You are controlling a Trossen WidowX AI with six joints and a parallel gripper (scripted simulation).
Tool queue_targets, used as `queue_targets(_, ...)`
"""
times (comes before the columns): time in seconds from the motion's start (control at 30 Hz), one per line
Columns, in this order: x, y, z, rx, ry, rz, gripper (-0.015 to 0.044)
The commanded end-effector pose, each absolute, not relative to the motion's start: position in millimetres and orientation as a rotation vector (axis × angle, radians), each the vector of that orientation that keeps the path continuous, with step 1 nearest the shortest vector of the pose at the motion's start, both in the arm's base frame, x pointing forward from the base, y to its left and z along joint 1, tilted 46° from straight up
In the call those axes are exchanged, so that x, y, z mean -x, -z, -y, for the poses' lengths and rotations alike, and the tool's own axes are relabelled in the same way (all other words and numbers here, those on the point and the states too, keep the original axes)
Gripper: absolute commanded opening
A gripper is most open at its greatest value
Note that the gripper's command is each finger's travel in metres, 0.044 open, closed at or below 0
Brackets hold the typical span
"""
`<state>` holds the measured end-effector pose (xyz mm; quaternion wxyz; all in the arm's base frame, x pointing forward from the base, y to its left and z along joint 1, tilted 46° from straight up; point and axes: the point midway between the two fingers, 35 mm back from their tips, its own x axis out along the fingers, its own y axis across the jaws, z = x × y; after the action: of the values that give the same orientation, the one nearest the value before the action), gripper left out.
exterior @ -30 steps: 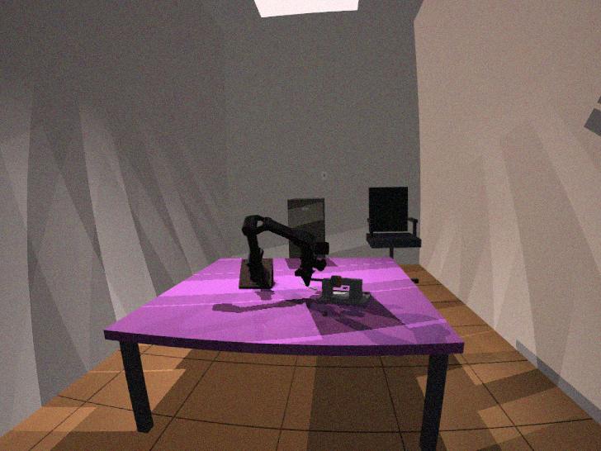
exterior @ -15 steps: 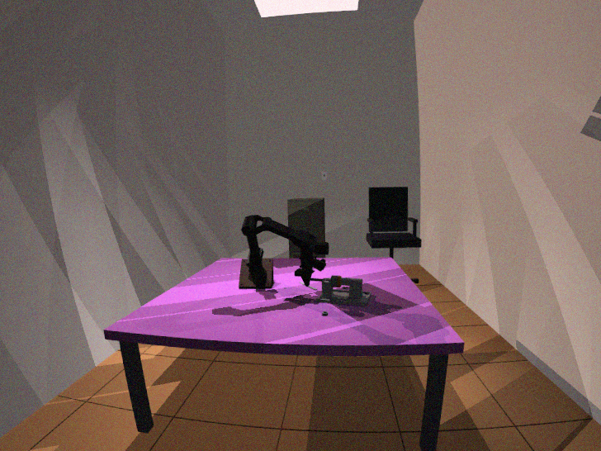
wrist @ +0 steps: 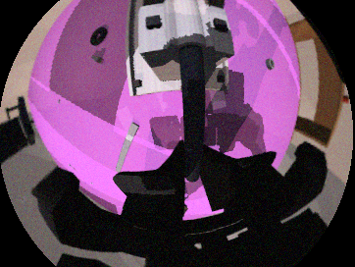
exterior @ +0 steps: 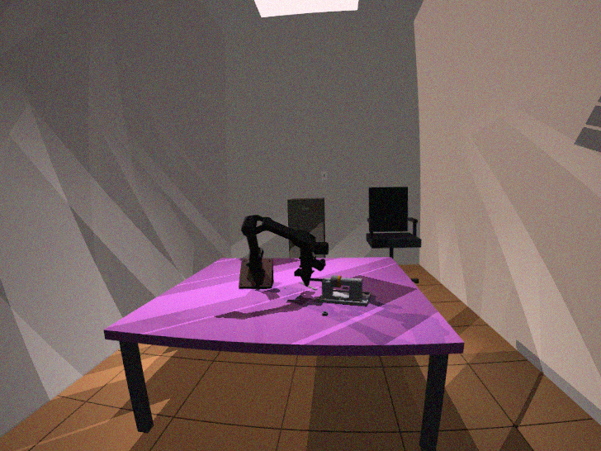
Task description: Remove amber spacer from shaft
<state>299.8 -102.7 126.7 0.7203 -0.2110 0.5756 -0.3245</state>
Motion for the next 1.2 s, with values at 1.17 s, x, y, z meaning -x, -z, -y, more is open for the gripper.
queue_targets(1.17, -295.5, -125.9, 102.7, 0.464, 0.721, -1.271, 0.0)
